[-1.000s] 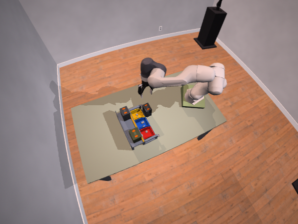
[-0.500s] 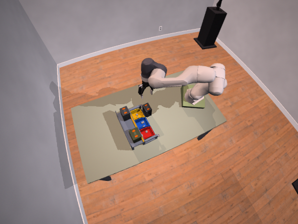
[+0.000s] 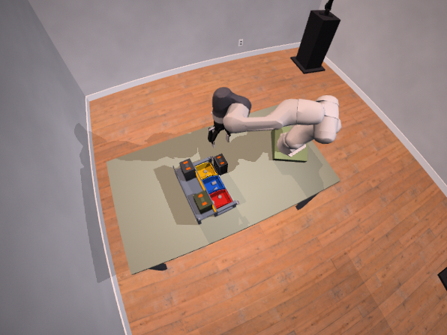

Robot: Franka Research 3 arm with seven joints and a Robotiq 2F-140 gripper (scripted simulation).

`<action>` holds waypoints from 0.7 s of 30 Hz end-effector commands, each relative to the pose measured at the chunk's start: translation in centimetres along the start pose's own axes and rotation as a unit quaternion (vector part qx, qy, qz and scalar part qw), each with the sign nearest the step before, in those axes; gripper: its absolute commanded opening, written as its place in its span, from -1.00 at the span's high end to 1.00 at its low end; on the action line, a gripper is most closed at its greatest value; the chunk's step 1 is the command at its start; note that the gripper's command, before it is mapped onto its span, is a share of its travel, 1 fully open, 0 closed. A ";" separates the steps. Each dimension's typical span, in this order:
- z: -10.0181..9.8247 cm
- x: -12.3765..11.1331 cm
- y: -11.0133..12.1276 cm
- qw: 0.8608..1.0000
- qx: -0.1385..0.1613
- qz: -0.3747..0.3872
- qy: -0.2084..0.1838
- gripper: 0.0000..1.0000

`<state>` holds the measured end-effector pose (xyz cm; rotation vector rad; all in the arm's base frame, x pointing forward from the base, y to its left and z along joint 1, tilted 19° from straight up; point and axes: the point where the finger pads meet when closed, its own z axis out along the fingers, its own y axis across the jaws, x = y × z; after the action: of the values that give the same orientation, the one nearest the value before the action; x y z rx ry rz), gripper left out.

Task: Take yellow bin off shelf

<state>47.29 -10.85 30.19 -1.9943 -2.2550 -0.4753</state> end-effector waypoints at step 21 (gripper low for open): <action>0.1 0.6 -0.4 1.000 0.001 -0.002 0.002 -0.15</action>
<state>47.02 -10.54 30.22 -1.9953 -2.2542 -0.4751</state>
